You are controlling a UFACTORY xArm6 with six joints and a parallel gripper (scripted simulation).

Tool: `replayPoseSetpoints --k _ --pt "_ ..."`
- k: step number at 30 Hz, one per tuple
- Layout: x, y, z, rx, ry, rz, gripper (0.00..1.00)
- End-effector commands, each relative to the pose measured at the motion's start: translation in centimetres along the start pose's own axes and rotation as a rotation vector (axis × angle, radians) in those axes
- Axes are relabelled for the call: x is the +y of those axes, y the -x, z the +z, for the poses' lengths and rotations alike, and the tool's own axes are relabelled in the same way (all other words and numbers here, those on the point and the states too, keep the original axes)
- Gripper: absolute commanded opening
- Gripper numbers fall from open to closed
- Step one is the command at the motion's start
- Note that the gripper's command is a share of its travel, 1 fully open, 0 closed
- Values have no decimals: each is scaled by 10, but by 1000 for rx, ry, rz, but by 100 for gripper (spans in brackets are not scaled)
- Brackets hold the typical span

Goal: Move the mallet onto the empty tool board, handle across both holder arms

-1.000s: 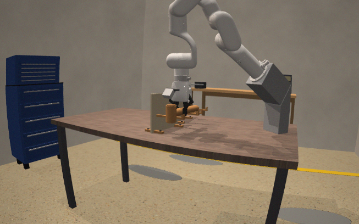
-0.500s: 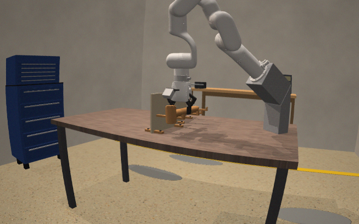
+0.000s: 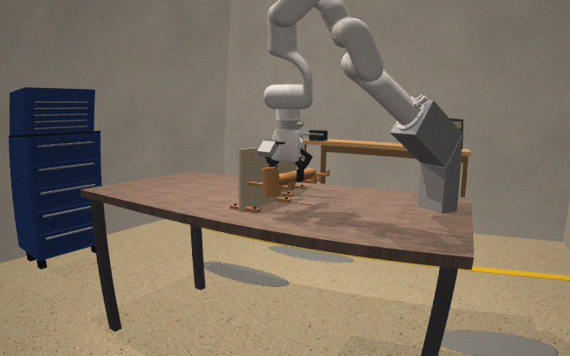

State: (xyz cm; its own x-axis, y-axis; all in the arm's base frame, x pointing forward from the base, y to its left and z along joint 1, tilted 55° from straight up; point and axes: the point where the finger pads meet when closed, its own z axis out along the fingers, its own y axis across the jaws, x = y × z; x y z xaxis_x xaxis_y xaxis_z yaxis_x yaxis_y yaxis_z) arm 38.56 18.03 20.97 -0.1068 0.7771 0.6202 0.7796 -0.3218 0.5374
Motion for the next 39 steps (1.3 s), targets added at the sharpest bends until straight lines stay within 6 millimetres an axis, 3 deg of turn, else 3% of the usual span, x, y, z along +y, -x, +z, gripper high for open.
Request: replayPoseSetpoints --k 1,17,26,39 --pt "1 0 0 0 1 0 100" --pt "-1 0 -7 1 3 0 100" --pt "-2 0 -24 1 3 0 100" --pt "-1 1 -65 1 2 0 100"
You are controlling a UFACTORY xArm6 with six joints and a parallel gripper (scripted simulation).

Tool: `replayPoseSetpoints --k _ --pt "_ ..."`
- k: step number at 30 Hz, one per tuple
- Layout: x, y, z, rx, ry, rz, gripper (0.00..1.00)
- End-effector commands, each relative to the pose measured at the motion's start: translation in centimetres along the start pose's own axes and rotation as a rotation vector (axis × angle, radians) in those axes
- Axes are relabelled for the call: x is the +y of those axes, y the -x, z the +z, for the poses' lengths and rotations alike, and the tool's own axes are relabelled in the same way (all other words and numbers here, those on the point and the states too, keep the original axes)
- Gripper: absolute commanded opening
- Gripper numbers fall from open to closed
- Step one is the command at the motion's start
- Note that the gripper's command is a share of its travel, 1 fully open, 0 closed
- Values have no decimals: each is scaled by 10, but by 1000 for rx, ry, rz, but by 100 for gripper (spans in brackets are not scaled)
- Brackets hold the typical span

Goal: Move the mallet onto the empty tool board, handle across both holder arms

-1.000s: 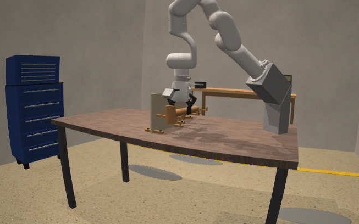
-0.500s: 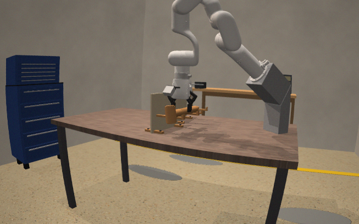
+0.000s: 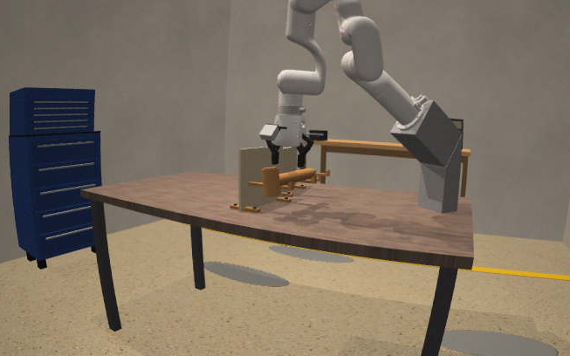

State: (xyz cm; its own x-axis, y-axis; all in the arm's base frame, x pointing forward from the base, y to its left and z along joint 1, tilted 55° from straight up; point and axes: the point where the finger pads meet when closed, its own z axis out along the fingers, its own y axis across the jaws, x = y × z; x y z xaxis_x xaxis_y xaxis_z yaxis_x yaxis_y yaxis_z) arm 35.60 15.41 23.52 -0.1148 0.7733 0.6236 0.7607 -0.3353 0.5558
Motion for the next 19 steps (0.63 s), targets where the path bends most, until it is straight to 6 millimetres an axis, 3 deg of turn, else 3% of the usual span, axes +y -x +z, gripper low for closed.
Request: replayPoseSetpoints --k 1,12,19 --pt "1 -1 -22 -7 -27 3 100" --pt "2 -1 -45 -7 -27 3 100" --pt "2 -1 -49 -8 -27 3 100"
